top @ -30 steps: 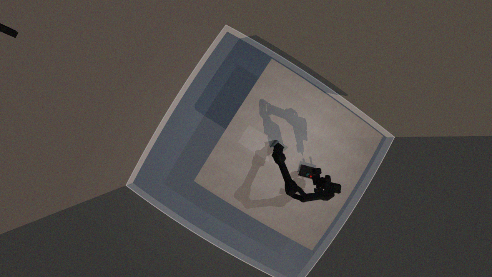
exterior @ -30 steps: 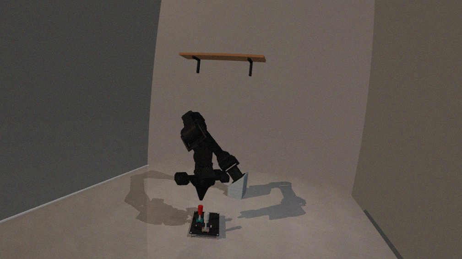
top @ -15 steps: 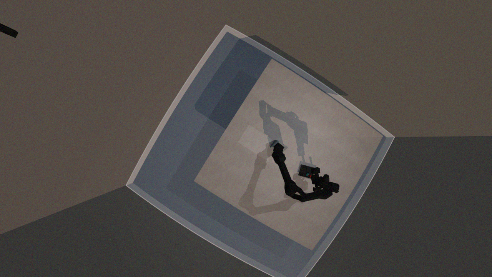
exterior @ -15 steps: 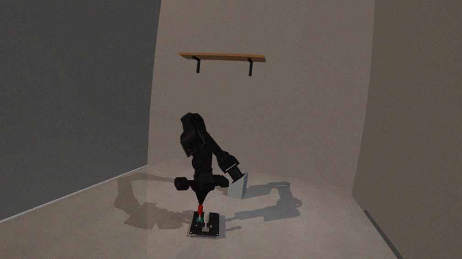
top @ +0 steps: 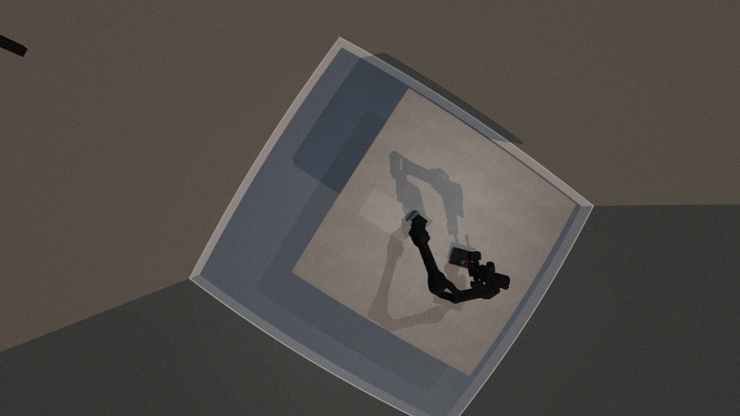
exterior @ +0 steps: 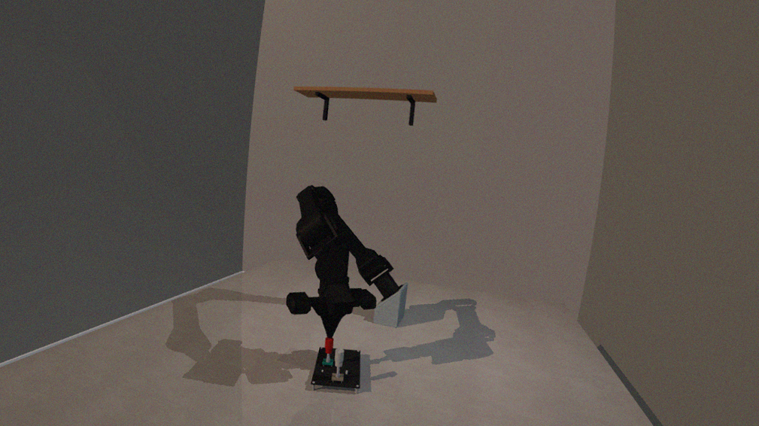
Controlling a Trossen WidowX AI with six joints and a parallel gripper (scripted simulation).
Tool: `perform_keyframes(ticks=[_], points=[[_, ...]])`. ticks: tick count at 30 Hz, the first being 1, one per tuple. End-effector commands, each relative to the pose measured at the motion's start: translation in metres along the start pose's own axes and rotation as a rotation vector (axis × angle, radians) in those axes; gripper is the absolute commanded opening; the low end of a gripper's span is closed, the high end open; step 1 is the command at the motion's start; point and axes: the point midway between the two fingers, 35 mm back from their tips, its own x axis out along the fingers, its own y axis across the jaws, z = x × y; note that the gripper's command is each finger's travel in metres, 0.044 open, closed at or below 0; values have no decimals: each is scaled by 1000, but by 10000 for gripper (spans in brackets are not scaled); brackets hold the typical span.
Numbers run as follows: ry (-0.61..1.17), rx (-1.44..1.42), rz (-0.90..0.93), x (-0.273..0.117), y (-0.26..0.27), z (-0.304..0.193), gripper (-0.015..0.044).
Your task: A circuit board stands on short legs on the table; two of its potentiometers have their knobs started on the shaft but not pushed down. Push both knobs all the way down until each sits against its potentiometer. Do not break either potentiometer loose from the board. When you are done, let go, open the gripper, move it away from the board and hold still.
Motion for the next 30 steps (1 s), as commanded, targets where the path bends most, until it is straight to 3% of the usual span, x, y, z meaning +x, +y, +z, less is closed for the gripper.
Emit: perform_keyframes(ticks=[1,30], points=[[4,-7,-3,2,1,-1,0],[4,-7,-3,4,1,-1,0]])
